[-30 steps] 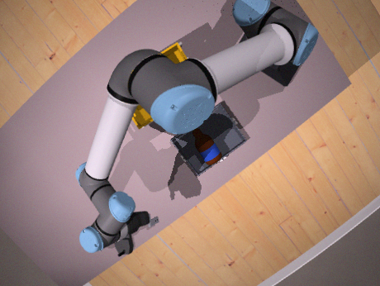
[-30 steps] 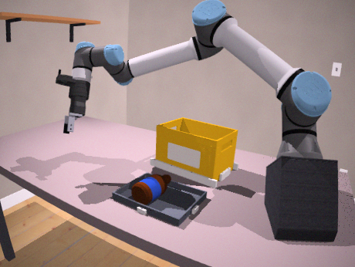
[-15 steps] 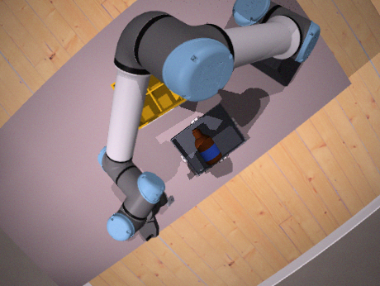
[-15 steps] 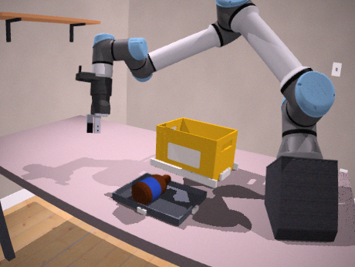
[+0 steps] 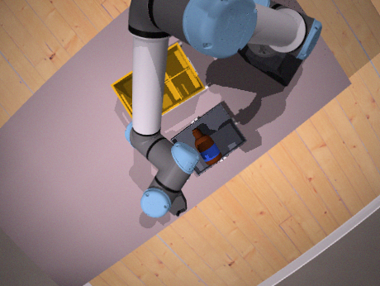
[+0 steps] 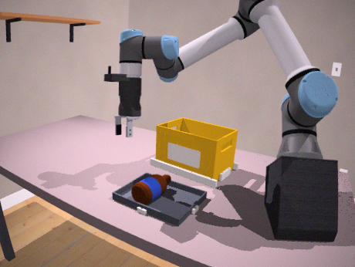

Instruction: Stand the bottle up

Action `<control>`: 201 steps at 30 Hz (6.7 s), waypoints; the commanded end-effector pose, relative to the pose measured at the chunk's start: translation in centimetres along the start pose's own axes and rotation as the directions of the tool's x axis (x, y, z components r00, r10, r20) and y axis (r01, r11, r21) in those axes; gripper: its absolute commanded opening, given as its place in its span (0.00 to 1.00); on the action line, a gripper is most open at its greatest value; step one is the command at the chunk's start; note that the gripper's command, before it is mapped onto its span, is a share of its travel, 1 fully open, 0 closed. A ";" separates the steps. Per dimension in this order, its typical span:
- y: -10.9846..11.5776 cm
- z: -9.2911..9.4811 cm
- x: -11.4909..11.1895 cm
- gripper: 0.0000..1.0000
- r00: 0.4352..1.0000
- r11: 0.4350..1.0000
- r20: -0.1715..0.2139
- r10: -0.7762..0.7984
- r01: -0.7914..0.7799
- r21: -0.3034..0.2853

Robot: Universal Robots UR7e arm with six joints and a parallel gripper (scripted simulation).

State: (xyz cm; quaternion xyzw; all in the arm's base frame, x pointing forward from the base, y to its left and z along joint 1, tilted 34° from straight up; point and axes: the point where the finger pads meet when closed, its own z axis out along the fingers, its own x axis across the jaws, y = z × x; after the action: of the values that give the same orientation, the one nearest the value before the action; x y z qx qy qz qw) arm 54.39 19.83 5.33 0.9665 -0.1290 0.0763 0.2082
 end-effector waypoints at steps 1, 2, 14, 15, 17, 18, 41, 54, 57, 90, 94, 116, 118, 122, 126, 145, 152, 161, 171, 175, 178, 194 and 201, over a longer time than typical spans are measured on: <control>2.3 0.1 -3.4 1.00 0.999 0.999 -0.041 -0.034 0.033 -0.029; 2.3 0.1 -3.4 1.00 0.999 0.999 -0.041 -0.034 0.033 -0.029; 5.9 0.8 -8.6 1.00 0.992 0.993 -0.087 -0.090 0.082 -0.086; 6.1 0.8 -8.9 1.00 0.992 0.992 -0.090 -0.093 0.085 -0.090; 6.6 0.9 -9.5 1.00 0.991 0.991 -0.094 -0.099 0.090 -0.097; 6.8 1.0 -9.8 1.00 0.990 0.991 -0.097 -0.102 0.093 -0.100; 7.9 1.2 -11.3 0.00 0.987 0.987 -0.109 -0.119 0.106 -0.117; 7.9 1.2 -11.3 0.00 0.987 0.987 -0.109 -0.119 0.106 -0.117; 7.9 1.2 -11.3 0.00 0.987 0.987 -0.109 -0.119 0.106 -0.117; 7.9 1.2 -11.3 1.00 0.987 0.987 -0.109 -0.119 0.106 -0.117; 7.9 1.2 -11.3 1.00 0.987 0.987 -0.109 -0.119 0.106 -0.117; 7.9 1.2 -11.3 1.00 0.987 0.987 -0.109 -0.119 0.106 -0.117; 7.9 1.2 -11.3 1.00 0.987 0.987 -0.109 -0.119 0.106 -0.117; 7.9 1.3 -11.3 1.00 0.987 0.987 -0.109 -0.119 0.106 -0.117; 7.9 1.5 -11.3 1.00 0.987 0.987 -0.109 -0.119 0.106 -0.117; 8.3 5.3 -10.9 1.00 0.987 0.987 -0.108 -0.119 0.106 -0.117; 8.5 7.7 -10.6 1.00 0.987 0.987 -0.108 -0.119 0.106 -0.117; 8.8 10.0 -10.3 1.00 0.987 0.987 -0.108 -0.119 0.106 -0.117; 9.0 12.2 -10.1 1.00 0.987 0.987 -0.108 -0.119 0.106 -0.117; 9.0 12.4 -10.1 1.00 0.987 0.987 -0.108 -0.119 0.106 -0.117; 9.0 12.6 -10.1 1.00 0.987 0.987 -0.108 -0.119 0.106 -0.117; 9.1 12.7 -10.0 1.00 0.987 0.987 -0.108 -0.119 0.106 -0.117; 9.1 12.7 -10.0 1.00 0.987 0.987 -0.108 -0.119 0.106 -0.117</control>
State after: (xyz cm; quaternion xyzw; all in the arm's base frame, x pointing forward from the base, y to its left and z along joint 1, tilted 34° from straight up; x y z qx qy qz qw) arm 43.41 8.67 -4.71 0.9532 -0.0660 0.1121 0.2729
